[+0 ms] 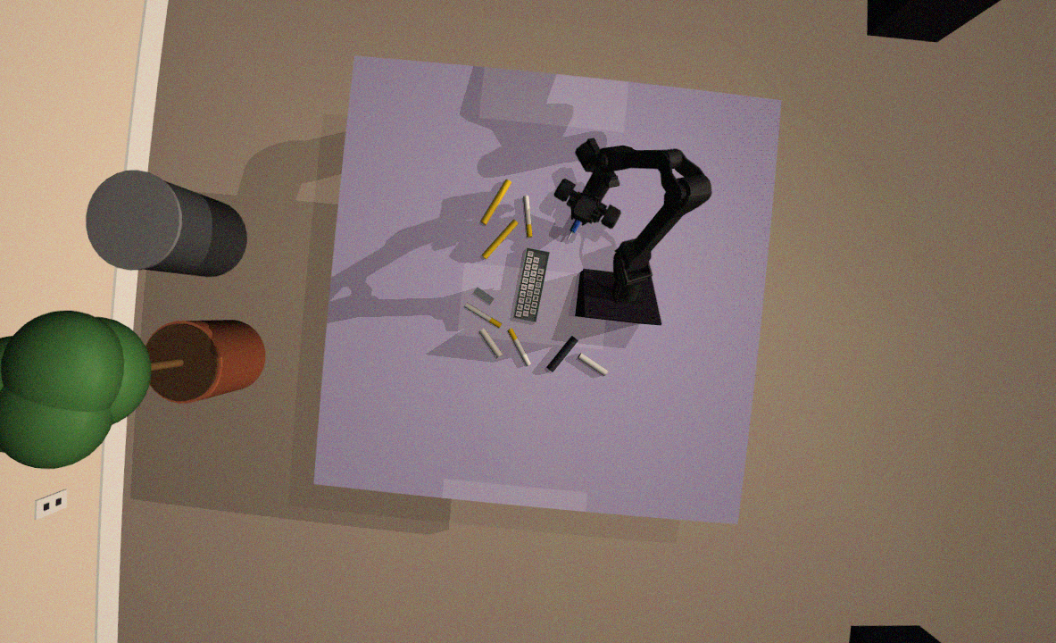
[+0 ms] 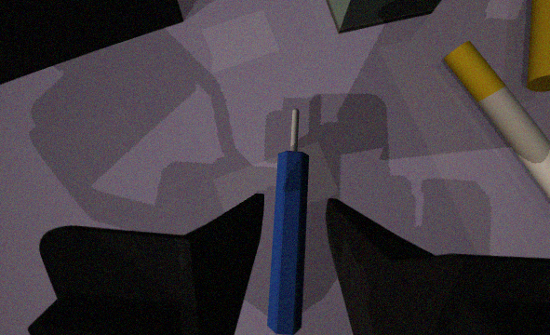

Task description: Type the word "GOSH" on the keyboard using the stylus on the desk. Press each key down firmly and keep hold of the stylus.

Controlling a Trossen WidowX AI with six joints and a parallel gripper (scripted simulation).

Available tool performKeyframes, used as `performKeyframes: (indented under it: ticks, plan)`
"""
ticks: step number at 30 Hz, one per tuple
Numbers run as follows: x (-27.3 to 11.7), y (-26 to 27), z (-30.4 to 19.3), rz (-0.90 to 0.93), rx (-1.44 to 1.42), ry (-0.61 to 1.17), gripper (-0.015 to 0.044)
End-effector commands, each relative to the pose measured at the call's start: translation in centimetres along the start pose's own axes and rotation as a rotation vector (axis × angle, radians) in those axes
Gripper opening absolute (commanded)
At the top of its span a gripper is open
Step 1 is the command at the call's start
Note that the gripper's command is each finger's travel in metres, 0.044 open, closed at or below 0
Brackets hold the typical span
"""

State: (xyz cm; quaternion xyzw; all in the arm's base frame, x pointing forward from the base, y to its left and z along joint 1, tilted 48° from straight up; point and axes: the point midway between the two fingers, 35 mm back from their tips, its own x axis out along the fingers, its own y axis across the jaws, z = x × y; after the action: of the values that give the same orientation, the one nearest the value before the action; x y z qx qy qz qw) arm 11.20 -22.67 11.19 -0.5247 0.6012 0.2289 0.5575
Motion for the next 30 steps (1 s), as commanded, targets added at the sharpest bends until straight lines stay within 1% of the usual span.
performKeyframes:
  ticks: [1,30]
  plan:
    - [0.4,0.1,0.0,0.006,-0.001,-0.008,0.0150]
    - [1.8,0.1,-0.8,0.007,-0.002,-0.007,0.0150]
